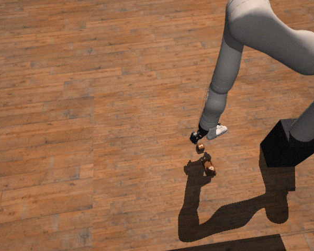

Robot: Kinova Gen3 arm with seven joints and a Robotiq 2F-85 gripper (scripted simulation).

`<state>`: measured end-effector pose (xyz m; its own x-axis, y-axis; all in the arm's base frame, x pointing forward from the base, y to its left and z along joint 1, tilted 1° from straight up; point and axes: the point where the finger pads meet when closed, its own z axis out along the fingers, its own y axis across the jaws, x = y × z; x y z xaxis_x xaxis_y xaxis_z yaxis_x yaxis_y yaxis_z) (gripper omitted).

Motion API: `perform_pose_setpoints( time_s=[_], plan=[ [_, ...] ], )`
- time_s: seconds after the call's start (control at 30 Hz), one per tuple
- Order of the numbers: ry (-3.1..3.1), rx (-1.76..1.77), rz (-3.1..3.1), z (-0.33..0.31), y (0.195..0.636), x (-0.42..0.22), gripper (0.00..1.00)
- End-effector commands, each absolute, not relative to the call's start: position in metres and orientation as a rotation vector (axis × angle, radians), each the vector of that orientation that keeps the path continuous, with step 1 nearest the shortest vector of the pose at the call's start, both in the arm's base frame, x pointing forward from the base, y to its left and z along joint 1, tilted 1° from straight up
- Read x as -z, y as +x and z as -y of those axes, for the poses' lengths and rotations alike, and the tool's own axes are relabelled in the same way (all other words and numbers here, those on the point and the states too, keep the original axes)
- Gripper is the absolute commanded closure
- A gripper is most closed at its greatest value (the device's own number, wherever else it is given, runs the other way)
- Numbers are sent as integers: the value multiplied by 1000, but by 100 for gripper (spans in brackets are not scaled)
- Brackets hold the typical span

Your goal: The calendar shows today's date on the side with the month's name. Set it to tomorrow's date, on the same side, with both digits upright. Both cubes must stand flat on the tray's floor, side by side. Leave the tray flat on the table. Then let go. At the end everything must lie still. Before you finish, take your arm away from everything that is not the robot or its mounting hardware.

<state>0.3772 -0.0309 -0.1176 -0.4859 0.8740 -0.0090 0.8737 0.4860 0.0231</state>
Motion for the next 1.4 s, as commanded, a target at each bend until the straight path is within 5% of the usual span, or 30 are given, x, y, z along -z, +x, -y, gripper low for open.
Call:
perform_pose_setpoints(
  time_s=[0.0,0.37,0.4,1.37],
  plan=[
    [1641,-23,-2656,31,377,118,0],
    [1837,-24,-2524,31,377,119,0],
    [1837,-24,-2524,31,377,119,52],
    [1837,-24,-2524,31,377,119,52]
  ],
)
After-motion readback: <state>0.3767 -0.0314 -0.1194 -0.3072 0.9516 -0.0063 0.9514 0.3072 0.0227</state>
